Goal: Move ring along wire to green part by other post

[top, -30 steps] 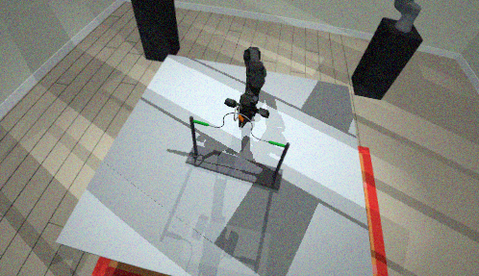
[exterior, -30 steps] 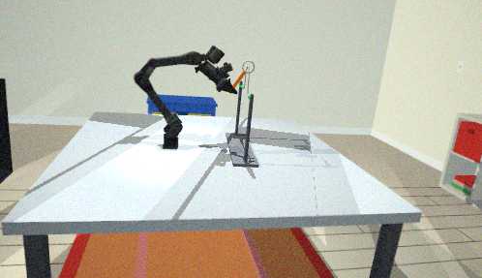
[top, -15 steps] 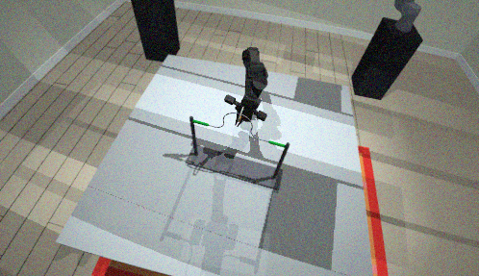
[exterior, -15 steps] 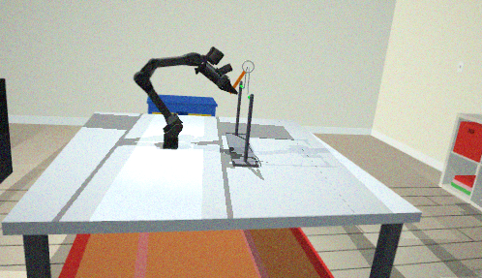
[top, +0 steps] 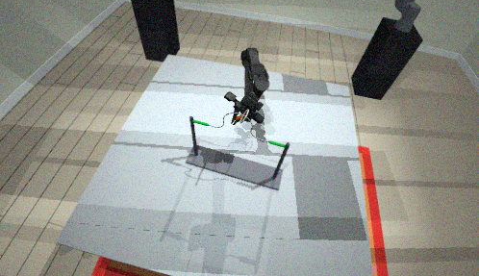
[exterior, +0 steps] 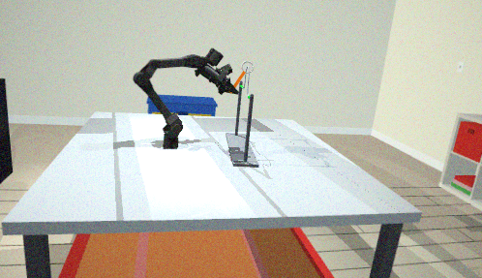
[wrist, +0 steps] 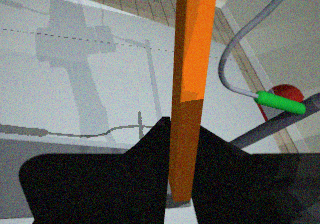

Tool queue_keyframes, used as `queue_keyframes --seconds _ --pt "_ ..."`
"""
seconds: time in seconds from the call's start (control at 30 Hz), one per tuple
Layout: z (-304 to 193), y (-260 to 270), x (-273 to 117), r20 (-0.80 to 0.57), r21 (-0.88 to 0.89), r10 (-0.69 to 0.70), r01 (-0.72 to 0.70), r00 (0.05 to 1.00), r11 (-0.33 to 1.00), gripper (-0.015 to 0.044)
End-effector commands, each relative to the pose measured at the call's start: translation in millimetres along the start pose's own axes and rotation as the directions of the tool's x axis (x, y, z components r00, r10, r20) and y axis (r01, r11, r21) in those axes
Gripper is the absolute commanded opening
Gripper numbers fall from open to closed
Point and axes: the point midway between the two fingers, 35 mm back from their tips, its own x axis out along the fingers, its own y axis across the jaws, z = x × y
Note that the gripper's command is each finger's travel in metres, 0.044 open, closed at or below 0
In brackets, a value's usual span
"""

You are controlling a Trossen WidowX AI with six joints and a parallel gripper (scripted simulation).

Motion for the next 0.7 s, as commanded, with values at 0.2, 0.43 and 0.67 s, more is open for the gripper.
queue_keyframes --seconds 0.2,0.43,0.67 --pt "0.2 -9.3 0.6 0.029 -0.154 -0.102 0.105 0.994 0.982 -0.015" --pt "1.4 -15.6 0.6 0.057 -0.25 -0.165 0.174 0.985 0.953 -0.015" --pt "3.3 -21.7 0.1 0.09 -0.342 -0.223 0.241 0.971 0.909 -0.015"
